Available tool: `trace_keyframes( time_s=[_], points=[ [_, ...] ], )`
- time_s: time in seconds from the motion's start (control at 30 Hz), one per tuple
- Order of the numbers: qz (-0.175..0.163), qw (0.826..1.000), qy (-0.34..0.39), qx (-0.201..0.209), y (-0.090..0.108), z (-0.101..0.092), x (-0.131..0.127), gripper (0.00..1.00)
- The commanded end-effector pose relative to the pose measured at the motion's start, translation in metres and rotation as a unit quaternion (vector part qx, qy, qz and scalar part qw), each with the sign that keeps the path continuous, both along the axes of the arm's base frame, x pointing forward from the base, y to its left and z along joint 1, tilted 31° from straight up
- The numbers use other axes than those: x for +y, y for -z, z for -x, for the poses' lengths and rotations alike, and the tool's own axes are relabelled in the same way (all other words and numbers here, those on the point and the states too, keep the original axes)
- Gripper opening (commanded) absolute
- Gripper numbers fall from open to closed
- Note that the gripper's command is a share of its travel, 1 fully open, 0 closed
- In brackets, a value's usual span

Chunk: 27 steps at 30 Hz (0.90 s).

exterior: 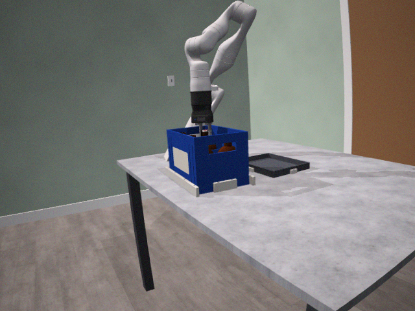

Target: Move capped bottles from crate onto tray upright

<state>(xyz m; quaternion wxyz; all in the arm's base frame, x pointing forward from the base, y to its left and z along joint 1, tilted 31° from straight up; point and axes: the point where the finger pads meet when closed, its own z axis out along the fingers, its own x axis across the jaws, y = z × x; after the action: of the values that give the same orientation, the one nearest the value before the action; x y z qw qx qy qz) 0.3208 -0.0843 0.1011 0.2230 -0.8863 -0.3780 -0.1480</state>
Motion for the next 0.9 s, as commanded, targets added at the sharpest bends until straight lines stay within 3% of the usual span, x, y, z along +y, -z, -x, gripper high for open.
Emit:
trace_keyframes(
  time_s=[0.0,0.27,0.77,0.87],
  points=[
    [0.0,1.0,0.0,-0.001,0.0,0.0,-0.001,0.0],
    [0.0,1.0,0.0,-0.001,0.0,0.0,-0.001,0.0],
    [-0.001,1.0,-0.001,-0.002,-0.043,0.005,-0.026,0.0],
    [-0.003,1.0,-0.004,-0.001,-0.041,0.005,-0.023,0.0]
  ],
)
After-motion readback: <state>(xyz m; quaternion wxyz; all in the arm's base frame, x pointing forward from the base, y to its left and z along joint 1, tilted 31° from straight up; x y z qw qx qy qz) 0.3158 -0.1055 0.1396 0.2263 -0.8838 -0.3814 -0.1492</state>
